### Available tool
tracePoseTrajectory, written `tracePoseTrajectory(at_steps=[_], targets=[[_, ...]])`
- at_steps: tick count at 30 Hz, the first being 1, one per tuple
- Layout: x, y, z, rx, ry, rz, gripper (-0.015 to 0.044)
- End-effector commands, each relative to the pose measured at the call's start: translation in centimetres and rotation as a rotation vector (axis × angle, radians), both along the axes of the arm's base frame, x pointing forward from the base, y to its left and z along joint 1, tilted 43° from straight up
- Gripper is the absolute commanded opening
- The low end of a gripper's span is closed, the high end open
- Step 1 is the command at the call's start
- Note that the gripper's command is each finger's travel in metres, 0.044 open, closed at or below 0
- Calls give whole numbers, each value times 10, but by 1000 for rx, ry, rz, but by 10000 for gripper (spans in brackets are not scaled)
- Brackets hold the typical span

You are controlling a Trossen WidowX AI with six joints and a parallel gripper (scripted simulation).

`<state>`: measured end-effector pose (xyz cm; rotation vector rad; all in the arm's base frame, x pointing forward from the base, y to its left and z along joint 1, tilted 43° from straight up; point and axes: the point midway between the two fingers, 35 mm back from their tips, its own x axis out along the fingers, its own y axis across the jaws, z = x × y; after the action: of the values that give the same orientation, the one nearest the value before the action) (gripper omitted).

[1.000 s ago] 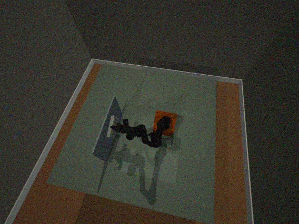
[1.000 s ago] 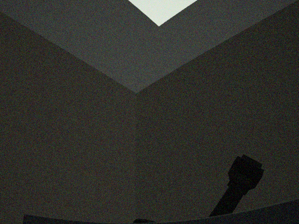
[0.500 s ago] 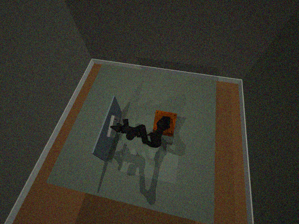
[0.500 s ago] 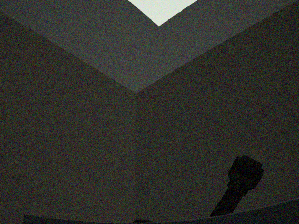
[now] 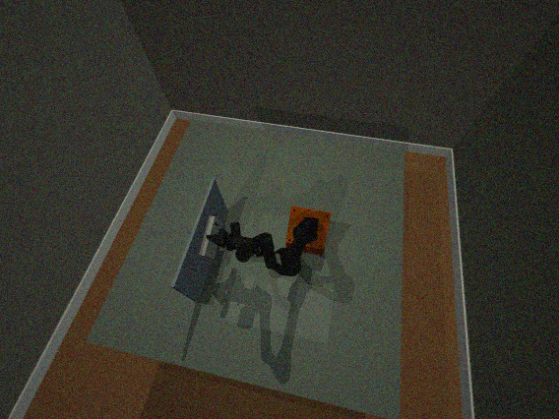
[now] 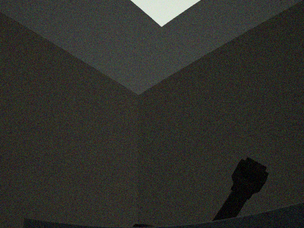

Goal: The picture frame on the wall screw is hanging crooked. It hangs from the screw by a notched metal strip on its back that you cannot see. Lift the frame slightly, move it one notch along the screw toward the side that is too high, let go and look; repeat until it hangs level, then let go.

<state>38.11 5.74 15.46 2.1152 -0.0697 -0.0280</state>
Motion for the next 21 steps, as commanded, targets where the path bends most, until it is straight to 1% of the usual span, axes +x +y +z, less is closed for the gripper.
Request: tracePoseTrajectory(at_steps=[1,21], targets=[[0,0,0,20,-2,2,0],[0,0,-1,125,-9,4,0]])
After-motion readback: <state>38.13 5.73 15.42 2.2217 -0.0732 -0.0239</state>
